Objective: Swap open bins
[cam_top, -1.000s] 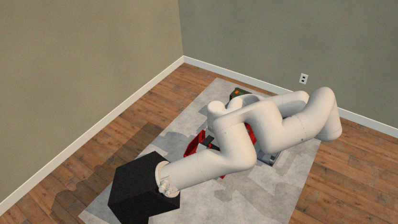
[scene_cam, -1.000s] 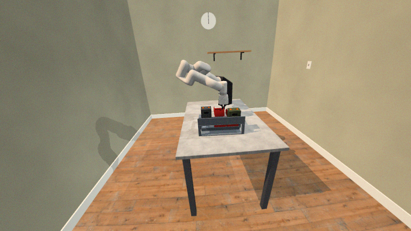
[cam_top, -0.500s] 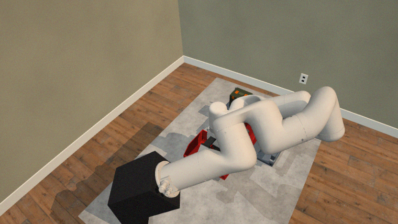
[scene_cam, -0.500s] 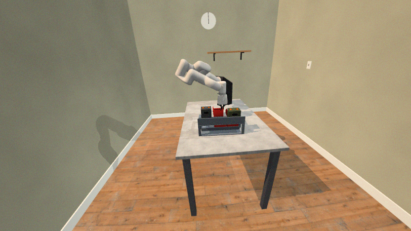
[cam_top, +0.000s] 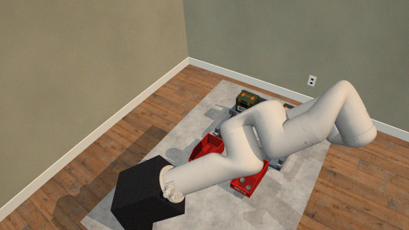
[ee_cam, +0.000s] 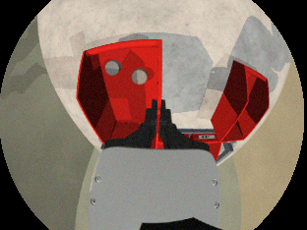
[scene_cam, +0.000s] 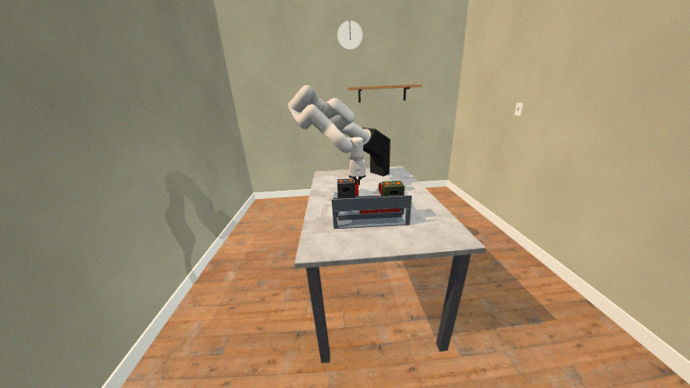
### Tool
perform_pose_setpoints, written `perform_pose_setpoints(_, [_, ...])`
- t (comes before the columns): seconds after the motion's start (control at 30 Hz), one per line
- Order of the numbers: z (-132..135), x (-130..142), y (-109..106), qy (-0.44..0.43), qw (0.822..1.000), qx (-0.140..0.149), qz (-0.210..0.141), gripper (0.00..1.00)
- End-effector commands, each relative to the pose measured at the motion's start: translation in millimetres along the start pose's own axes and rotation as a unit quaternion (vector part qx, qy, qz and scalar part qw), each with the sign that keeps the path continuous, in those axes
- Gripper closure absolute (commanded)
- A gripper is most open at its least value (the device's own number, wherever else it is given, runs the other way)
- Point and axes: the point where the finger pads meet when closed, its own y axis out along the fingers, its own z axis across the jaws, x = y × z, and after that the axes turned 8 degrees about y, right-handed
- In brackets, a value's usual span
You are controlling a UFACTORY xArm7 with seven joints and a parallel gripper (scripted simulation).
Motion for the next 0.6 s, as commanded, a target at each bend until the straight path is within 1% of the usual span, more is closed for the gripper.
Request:
perform_pose_setpoints(0.0, [-10, 2, -1, -0.002, 1.000, 0.008, 0.001, 1.00])
perform_pose_setpoints(0.13, [-20, 2, -1, -0.002, 1.000, 0.008, 0.001, 1.00])
perform_pose_setpoints(0.57, [-21, 2, -1, -0.002, 1.000, 0.008, 0.001, 1.00])
